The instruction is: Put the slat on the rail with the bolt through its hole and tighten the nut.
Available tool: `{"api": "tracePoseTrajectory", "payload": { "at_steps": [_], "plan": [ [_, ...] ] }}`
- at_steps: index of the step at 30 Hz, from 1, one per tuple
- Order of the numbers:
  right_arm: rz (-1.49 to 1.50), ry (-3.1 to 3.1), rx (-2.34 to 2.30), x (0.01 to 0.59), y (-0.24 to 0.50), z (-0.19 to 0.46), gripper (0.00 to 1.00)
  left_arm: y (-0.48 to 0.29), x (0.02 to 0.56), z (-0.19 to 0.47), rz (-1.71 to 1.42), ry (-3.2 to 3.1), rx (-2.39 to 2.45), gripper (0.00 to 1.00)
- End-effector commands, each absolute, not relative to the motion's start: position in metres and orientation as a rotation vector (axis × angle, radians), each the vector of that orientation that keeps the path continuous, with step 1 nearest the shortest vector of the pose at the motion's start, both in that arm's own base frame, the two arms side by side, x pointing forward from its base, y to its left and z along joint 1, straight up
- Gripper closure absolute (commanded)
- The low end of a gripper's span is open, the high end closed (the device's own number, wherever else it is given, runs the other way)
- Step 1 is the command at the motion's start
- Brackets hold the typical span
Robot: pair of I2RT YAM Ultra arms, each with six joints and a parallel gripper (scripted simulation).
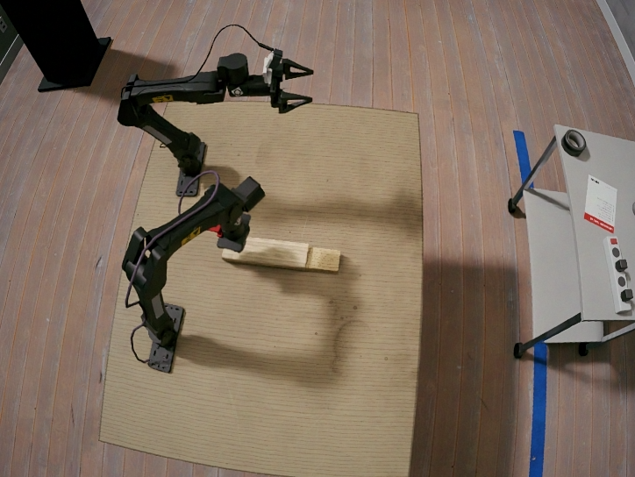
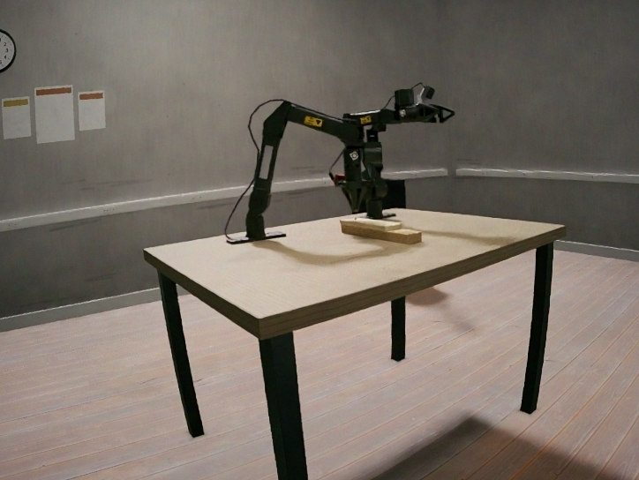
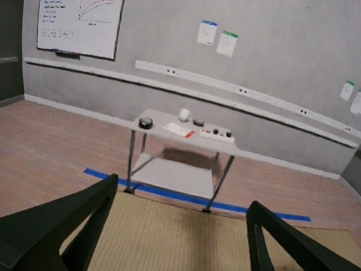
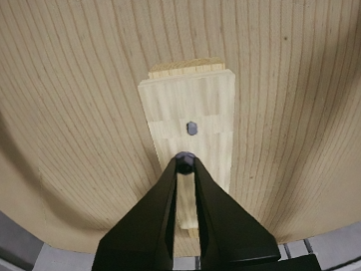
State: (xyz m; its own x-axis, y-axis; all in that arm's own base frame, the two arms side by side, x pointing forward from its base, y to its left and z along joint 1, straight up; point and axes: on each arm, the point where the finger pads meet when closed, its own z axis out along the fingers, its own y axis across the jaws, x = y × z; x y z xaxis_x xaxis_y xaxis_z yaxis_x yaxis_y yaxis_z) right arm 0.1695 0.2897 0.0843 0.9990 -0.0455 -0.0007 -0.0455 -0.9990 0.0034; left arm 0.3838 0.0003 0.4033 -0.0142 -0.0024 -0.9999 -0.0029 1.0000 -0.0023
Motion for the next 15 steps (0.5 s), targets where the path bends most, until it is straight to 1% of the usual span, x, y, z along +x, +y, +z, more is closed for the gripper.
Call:
{"api": "tracePoseTrajectory", "payload": {
  "at_steps": [1,15],
  "plan": [
    [-0.005,-0.041,3.141,0.1624,0.2934,0.0923,0.88,0.001,0.3806,0.4119,0.0,1.558,0.0,0.0],
    [-0.003,-0.029,3.143,0.1583,0.2956,0.0931,0.88,0.001,0.3806,0.4119,0.0,1.558,0.0,0.0]
  ]
}}
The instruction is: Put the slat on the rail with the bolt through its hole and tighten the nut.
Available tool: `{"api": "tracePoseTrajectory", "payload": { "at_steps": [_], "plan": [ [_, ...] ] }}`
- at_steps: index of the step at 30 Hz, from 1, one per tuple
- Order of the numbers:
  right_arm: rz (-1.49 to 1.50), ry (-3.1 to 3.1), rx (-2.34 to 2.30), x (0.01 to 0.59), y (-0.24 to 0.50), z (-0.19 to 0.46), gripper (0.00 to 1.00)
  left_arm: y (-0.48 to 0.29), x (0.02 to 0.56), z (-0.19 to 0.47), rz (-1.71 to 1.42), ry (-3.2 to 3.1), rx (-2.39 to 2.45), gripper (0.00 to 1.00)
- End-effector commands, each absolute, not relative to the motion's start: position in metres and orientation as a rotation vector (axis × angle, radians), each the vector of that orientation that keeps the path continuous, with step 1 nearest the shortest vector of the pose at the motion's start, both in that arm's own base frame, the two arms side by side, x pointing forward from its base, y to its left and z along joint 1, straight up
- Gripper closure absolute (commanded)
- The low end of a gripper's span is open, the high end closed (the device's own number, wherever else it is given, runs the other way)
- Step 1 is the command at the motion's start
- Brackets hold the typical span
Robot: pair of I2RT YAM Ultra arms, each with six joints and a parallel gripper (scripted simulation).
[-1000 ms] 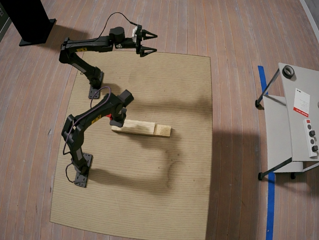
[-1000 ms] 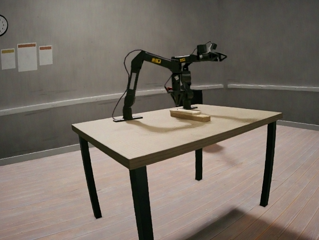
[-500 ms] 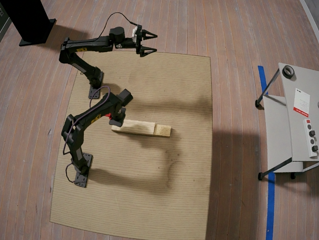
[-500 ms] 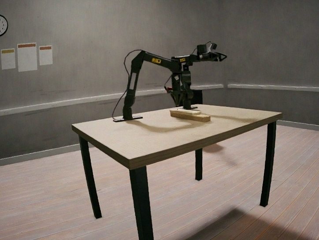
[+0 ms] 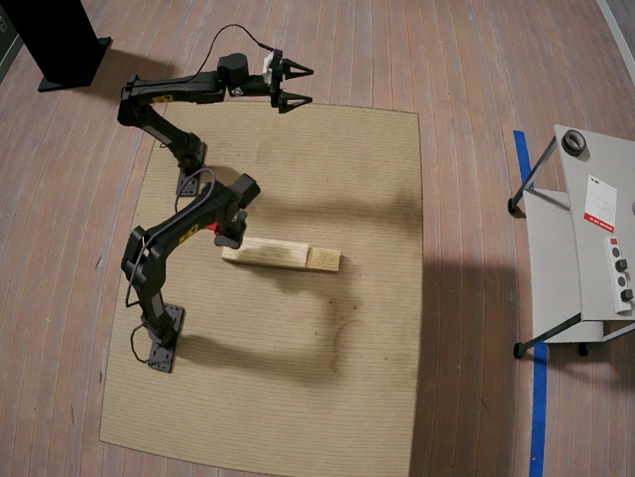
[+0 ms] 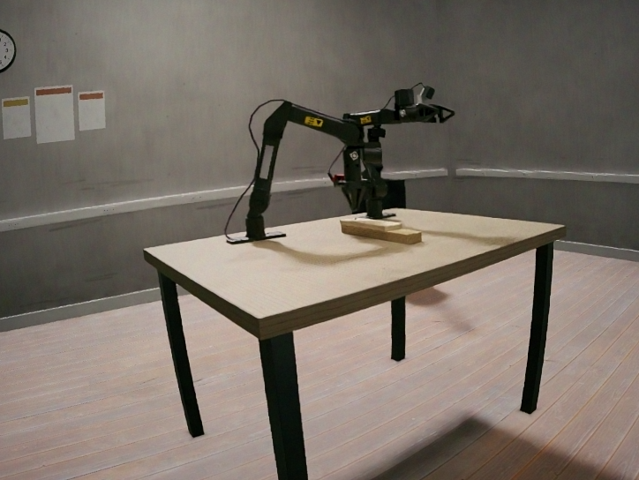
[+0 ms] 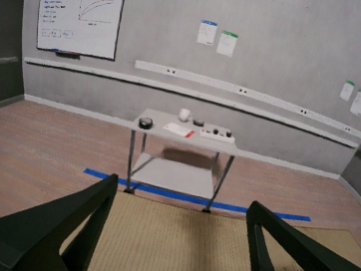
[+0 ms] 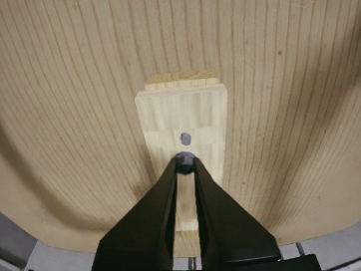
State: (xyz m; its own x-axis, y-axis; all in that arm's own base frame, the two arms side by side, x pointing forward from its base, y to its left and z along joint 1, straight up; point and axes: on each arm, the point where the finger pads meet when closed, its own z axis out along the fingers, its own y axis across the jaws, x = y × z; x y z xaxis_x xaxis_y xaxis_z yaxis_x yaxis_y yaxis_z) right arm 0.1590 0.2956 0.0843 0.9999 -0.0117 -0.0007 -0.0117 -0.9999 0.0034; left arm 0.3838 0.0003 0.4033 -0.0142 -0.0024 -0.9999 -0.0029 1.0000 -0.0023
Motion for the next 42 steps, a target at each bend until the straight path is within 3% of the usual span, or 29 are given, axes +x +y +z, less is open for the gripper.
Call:
{"api": "tracePoseTrajectory", "payload": {
  "at_steps": [1,42],
  "plan": [
    [0.008,-0.022,3.151,0.16,0.298,0.092,0.88,0.001,0.381,0.412,0.0,1.558,0.0,0.0],
    [0.004,-0.029,3.152,0.16,0.299,0.072,0.88,0.001,0.381,0.412,0.0,1.558,0.0,0.0]
  ]
}}
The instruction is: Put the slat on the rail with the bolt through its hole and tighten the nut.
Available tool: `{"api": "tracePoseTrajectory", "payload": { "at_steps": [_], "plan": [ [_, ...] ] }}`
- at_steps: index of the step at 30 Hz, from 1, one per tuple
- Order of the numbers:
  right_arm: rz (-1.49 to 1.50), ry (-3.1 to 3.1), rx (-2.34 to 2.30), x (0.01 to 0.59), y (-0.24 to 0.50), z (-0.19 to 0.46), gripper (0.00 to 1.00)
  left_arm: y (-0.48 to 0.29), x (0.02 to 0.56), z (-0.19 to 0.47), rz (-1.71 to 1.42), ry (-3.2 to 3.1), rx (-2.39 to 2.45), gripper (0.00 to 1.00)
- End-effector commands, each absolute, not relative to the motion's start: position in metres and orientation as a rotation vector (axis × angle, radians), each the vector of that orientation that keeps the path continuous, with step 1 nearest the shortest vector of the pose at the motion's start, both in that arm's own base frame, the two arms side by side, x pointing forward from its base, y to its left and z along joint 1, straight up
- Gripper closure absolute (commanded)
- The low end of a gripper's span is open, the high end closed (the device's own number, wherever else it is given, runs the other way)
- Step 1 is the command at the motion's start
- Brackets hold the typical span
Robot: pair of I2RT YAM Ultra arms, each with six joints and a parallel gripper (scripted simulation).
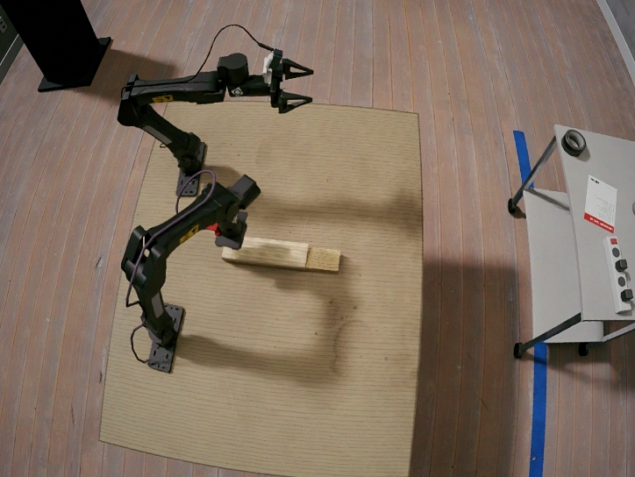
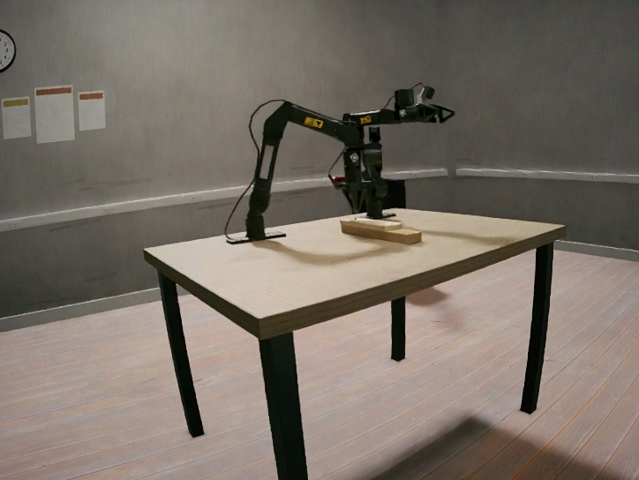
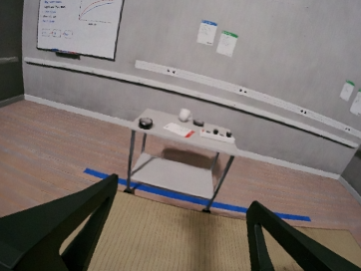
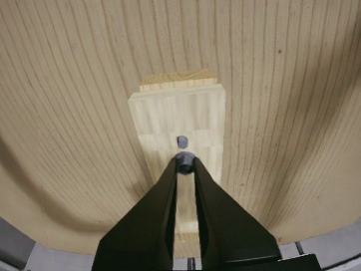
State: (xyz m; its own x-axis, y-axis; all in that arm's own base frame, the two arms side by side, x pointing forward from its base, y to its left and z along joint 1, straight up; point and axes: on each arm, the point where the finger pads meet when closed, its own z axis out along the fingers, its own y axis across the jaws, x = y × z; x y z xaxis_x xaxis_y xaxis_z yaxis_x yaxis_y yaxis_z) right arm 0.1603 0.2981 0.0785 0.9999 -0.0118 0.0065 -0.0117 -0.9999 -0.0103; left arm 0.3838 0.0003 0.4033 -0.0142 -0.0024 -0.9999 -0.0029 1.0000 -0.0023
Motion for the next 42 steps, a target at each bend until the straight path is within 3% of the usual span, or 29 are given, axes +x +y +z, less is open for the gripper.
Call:
{"api": "tracePoseTrajectory", "payload": {
  "at_steps": [1,42],
  "plan": [
    [-0.004,0.029,-3.131,0.16,0.299,0.071,0.88,0.001,0.381,0.412,0.0,1.558,0.0,0.0],
    [-0.006,0.024,-3.128,0.161,0.299,0.083,0.88,0.001,0.381,0.412,0.0,1.558,0.0,0.0]
  ]
}}
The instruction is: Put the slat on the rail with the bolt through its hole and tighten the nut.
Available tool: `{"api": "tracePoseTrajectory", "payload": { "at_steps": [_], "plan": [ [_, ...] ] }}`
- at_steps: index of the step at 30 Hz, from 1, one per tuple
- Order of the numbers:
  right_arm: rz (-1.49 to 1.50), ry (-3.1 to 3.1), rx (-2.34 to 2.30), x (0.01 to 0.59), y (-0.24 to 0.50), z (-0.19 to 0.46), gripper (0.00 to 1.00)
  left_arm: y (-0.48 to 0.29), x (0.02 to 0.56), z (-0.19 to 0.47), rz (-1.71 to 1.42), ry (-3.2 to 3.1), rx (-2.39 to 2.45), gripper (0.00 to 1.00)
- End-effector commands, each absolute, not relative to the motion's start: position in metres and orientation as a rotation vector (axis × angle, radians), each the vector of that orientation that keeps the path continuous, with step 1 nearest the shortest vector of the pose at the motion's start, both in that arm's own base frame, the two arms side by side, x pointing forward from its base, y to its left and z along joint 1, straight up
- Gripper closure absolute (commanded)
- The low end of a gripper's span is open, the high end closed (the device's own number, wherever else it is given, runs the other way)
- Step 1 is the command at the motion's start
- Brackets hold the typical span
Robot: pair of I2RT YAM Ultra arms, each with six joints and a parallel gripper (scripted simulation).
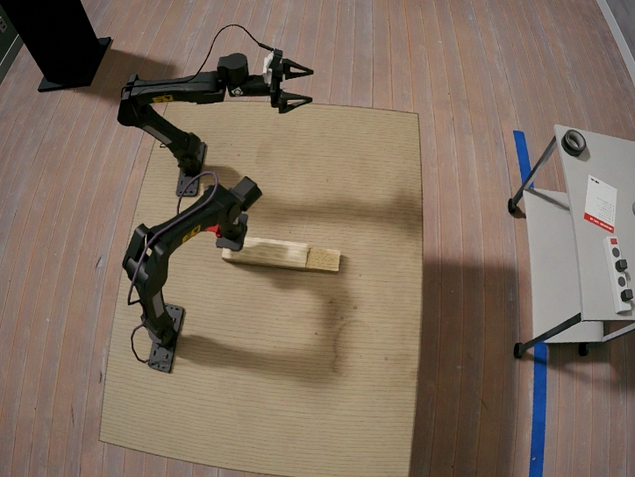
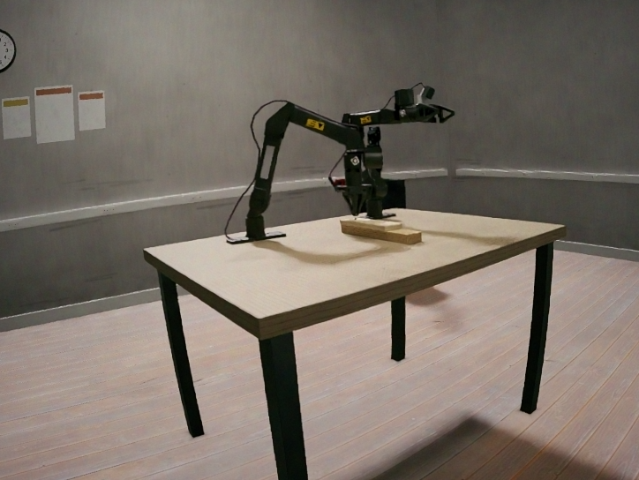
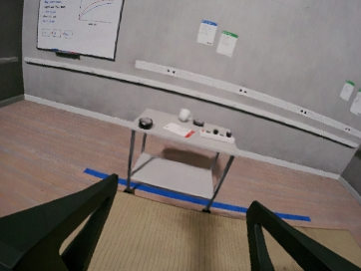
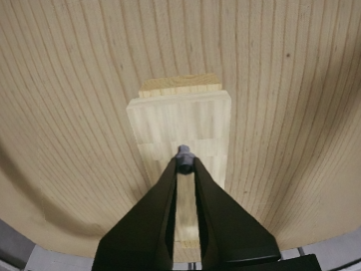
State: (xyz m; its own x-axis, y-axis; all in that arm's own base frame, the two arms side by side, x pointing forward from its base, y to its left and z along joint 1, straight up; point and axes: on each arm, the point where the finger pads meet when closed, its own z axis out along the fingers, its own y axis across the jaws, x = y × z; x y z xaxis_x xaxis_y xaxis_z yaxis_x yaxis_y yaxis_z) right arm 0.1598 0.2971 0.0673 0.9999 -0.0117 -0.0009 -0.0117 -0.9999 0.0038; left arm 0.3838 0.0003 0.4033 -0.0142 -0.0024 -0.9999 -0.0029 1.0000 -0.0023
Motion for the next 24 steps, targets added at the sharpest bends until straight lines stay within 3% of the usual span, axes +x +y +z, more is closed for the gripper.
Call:
{"api": "tracePoseTrajectory", "payload": {
  "at_steps": [1,24],
  "plan": [
    [0.007,-0.028,3.155,0.162,0.299,0.084,0.88,0.001,0.381,0.412,0.0,1.558,0.0,0.0],
    [0.011,-0.096,3.157,0.177,0.287,0.098,0.88,0.001,0.381,0.412,0.0,1.558,0.0,0.0]
  ]
}}
